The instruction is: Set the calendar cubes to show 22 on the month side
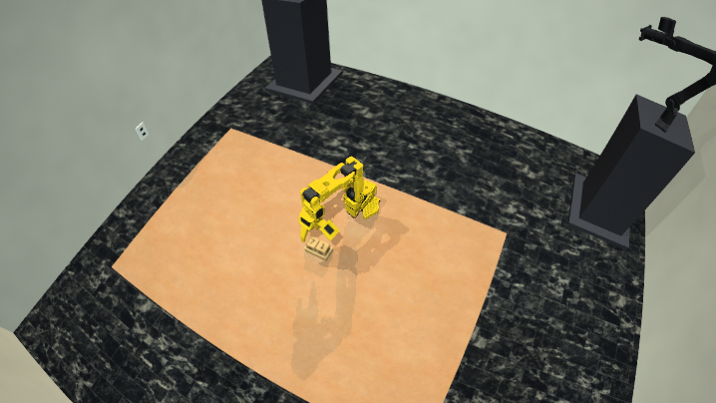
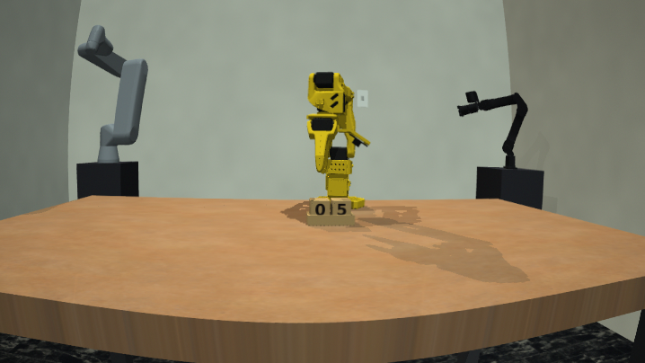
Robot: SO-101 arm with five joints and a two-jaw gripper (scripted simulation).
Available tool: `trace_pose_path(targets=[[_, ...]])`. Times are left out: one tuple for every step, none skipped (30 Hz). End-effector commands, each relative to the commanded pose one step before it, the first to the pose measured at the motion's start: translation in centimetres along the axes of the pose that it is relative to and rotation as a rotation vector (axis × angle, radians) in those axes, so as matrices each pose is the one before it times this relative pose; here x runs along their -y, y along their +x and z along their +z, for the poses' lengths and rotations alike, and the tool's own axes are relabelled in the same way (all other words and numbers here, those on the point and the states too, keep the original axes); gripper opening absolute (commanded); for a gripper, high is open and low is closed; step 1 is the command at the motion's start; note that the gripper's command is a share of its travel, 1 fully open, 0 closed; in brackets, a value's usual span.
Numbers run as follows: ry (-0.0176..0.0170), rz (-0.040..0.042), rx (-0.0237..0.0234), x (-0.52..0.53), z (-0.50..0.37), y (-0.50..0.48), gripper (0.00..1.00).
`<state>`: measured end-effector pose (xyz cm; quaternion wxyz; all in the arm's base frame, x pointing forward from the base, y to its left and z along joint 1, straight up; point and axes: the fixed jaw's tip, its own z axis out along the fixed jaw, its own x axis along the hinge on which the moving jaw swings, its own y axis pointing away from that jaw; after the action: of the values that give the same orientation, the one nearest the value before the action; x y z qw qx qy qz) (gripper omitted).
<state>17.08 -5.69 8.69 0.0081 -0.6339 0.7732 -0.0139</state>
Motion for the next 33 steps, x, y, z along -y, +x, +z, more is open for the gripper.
trace_pose_path(targets=[[0.07411, 0.08364, -0.00187, -0.011, -1.2535, -0.4712, 0.36], [0.00567, 0.02459, 0.00049, -0.073, -0.1067, -0.1010, 0.36], [0.00590, 0.02548, 0.00068, -0.079, -0.1088, -0.1017, 0.36], [0.00000, 0.00000, 0.00000, 0.000, 0.0000, 0.0000, 0.36], [0.00000, 0.00000, 0.00000, 0.000, 0.0000, 0.0000, 0.36], [0.00608, 0.02637, 0.00097, -0.084, -0.1110, -0.1025, 0.36], [0.00621, 0.02721, 0.00118, -0.090, -0.1132, -0.1021, 0.36], [0.00633, 0.02797, 0.00148, -0.095, -0.1151, -0.1019, 0.36], [0.00648, 0.02870, 0.00174, -0.101, -0.1157, -0.1008, 0.36], [0.00650, 0.02937, 0.00206, -0.105, -0.1170, -0.0990, 0.36], [0.00658, 0.02998, 0.00235, -0.111, -0.1172, -0.0967, 0.36], [0.00662, 0.03056, 0.00268, -0.116, -0.1180, -0.0937, 0.36], [0.00659, 0.03108, 0.00302, -0.120, -0.1175, -0.0906, 0.36], [0.00657, 0.03153, 0.00331, -0.124, -0.1177, -0.0866, 0.36], [0.00650, 0.03190, 0.00366, -0.128, -0.1166, -0.0824, 0.36], [0.00640, 0.03226, 0.00396, -0.131, -0.1161, -0.0777, 0.36], [0.00626, 0.03250, 0.00427, -0.134, -0.1146, -0.0721, 0.36], [0.00615, 0.03271, 0.00458, -0.136, -0.1128, -0.0672, 0.36], [0.00594, 0.03283, 0.00487, -0.138, -0.1117, -0.0612, 0.36], [0.00574, 0.03292, 0.00513, -0.139, -0.1094, -0.0557, 0.36], [0.00000, 0.00000, 0.00000, 0.000, 0.0000, 0.0000, 0.36], [0.00000, 0.00000, 0.00000, 0.000, 0.0000, 0.0000, 0.36], [0.00552, 0.03295, 0.00537, -0.140, -0.1069, -0.0493, 0.36], [0.00528, 0.03285, 0.00565, -0.140, -0.1052, -0.0432, 0.36], [0.00502, 0.03277, 0.00583, -0.139, -0.1021, -0.0374, 0.36], [0.00473, 0.03256, 0.00601, -0.139, -0.0997, -0.0311, 0.36], [0.00443, 0.03232, 0.00616, -0.137, -0.0971, -0.0255, 0.36], [0.00410, 0.03202, 0.00629, -0.135, -0.0940, -0.0195, 0.36], [0.00383, 0.03165, 0.00640, -0.133, -0.0908, -0.0137, 0.36], [0.00350, 0.03120, 0.00647, -0.130, -0.0876, -0.0081, 0.36], [0.00317, 0.03071, 0.00648, -0.127, -0.0843, -0.0035, 0.36], [0.00286, 0.03016, 0.00652, -0.122, -0.0815, 0.0013, 0.36], [0.00256, 0.02954, 0.00649, -0.119, -0.0776, 0.0061, 0.36]])
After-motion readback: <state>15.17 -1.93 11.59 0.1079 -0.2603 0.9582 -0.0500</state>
